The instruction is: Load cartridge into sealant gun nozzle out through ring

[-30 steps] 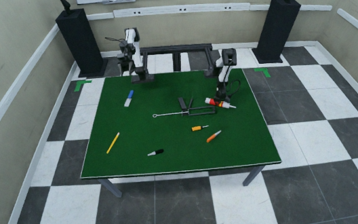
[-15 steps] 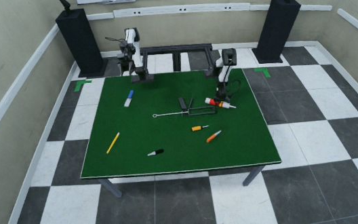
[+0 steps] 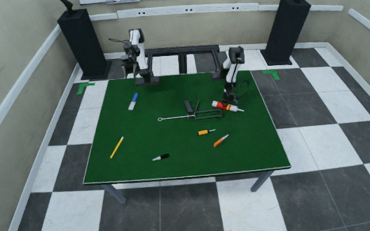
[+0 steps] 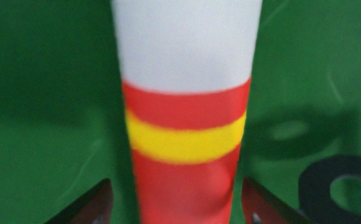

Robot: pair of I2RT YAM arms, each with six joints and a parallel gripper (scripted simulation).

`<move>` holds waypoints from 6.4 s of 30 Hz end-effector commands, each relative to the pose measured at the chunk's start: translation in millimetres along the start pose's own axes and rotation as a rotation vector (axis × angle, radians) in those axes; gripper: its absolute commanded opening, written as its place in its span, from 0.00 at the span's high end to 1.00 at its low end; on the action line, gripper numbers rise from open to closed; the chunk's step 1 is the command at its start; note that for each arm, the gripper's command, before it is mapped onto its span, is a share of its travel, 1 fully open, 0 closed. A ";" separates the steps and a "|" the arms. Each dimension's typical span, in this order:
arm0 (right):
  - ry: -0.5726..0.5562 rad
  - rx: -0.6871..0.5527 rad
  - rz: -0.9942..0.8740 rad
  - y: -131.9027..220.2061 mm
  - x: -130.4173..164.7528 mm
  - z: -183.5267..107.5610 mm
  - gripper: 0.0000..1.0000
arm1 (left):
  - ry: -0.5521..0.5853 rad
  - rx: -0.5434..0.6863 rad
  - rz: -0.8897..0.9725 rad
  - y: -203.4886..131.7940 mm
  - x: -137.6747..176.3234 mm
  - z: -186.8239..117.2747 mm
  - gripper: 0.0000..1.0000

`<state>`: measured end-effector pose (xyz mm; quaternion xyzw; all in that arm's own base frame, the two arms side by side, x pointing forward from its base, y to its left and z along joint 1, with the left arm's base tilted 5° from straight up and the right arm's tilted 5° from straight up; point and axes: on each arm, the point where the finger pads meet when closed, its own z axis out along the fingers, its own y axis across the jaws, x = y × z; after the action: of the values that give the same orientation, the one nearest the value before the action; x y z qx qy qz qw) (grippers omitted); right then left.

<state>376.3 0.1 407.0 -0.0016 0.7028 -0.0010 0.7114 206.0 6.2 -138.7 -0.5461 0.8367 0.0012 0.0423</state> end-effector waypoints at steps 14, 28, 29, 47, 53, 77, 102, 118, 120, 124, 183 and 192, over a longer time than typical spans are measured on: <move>-0.002 -0.005 0.004 2.1 -3.5 -0.6 0.49 | -0.015 0.009 0.001 -8.2 -3.2 -67.0 0.34; -0.002 -0.005 0.004 2.1 -3.5 -0.6 0.49 | -0.004 -0.005 -0.002 -6.1 -3.1 -57.2 0.34; -0.002 -0.005 0.004 2.1 -3.5 -0.6 0.49 | -0.004 -0.005 -0.002 -6.1 -3.1 -57.2 0.34; -0.002 -0.004 0.003 1.8 -3.2 -1.3 0.49 | 0.000 -0.014 -0.002 1.9 0.3 -54.9 0.26; -0.002 -0.005 0.004 2.1 -3.5 -0.6 0.49 | 0.000 -0.014 -0.002 1.9 0.3 -54.9 0.26; 0.030 -0.002 0.006 1.9 10.2 5.4 0.49 | -0.010 0.004 0.505 -10.4 -5.4 -57.5 0.26; 0.053 -0.001 0.007 2.1 22.5 4.2 0.49 | 0.013 -0.026 1.127 4.9 -0.2 -52.6 0.26; 0.036 -0.003 0.008 2.8 13.4 4.5 0.49 | 0.011 0.003 1.546 -9.8 -1.5 -56.8 0.26; 0.039 -0.003 0.007 2.8 14.5 5.2 0.49 | 0.011 0.003 1.608 -10.0 -1.2 -56.7 0.26; 0.030 -0.004 0.008 3.1 9.7 6.0 0.49 | 0.006 0.006 1.723 -10.6 -2.4 -57.7 0.26; 0.009 -0.003 0.007 1.3 2.7 3.6 0.49 | -0.001 -0.019 3.205 -12.2 -4.9 -58.0 0.26; 0.013 -0.005 0.009 2.1 5.1 -0.2 0.49 | 0.026 -0.013 3.156 -6.7 -2.3 -56.0 0.26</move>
<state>379.0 -0.1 402.4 0.0001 0.7068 -0.0001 0.7074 208.7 3.1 -83.1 -0.8438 -0.5349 -0.0417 0.0087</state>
